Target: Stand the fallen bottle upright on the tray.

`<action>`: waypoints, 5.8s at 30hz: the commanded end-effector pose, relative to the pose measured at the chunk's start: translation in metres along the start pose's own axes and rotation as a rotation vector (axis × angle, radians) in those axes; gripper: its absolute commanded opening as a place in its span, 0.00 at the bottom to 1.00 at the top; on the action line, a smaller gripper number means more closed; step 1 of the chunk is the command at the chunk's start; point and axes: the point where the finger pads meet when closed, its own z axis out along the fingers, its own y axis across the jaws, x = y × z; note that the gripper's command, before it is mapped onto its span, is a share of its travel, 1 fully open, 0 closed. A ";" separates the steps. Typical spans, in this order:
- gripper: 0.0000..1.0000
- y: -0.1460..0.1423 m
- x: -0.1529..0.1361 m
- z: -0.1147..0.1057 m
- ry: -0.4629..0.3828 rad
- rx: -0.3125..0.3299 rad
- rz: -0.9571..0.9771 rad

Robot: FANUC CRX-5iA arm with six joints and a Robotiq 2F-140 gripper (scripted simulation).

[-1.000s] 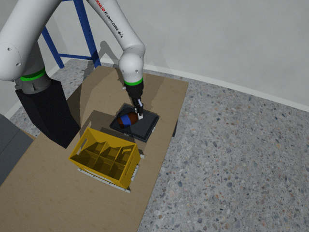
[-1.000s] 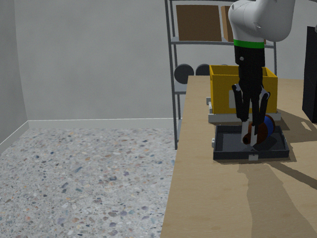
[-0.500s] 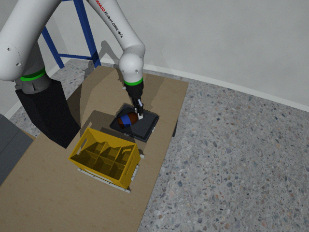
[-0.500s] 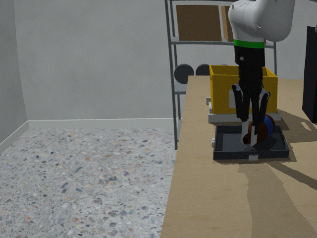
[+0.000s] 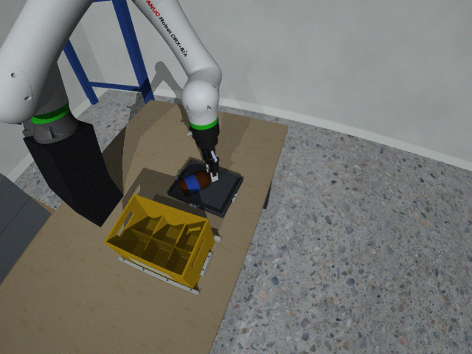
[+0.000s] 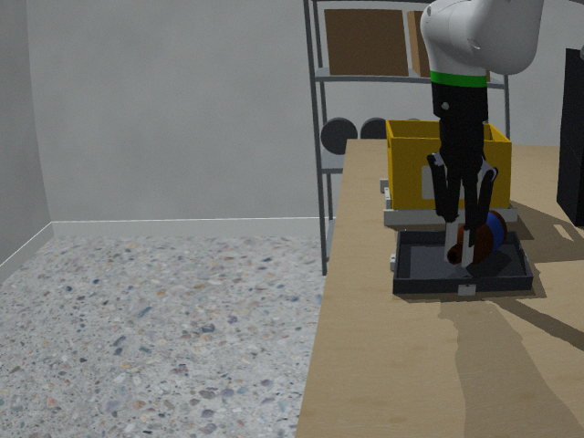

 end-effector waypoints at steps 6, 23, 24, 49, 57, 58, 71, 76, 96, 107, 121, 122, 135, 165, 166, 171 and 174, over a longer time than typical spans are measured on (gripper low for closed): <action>0.00 0.000 0.000 -0.003 0.000 0.000 0.000; 0.00 0.000 0.000 -0.016 0.000 0.000 0.000; 0.00 0.000 0.000 -0.016 0.000 0.000 0.000; 0.00 0.000 0.000 -0.049 0.000 0.000 0.000; 0.00 0.000 0.000 -0.061 0.000 0.000 0.000; 0.00 0.000 0.000 -0.061 0.000 0.000 0.000; 0.00 0.000 0.000 -0.085 0.000 0.000 0.000; 0.00 0.000 0.000 -0.090 0.000 0.000 0.000; 0.00 0.000 0.000 -0.121 0.000 0.000 0.000; 0.00 0.000 0.000 -0.136 0.000 0.000 0.000; 0.00 0.000 0.000 -0.148 0.000 0.000 0.000; 0.00 0.000 0.000 -0.149 0.000 0.000 0.000; 0.00 0.000 0.000 -0.154 0.000 0.000 0.000; 0.00 0.000 0.000 -0.156 0.000 0.000 0.000; 0.00 0.000 0.000 -0.156 0.000 0.000 0.000; 0.00 0.000 0.000 -0.156 0.000 0.000 0.000; 0.00 0.000 0.000 -0.156 0.000 0.000 0.000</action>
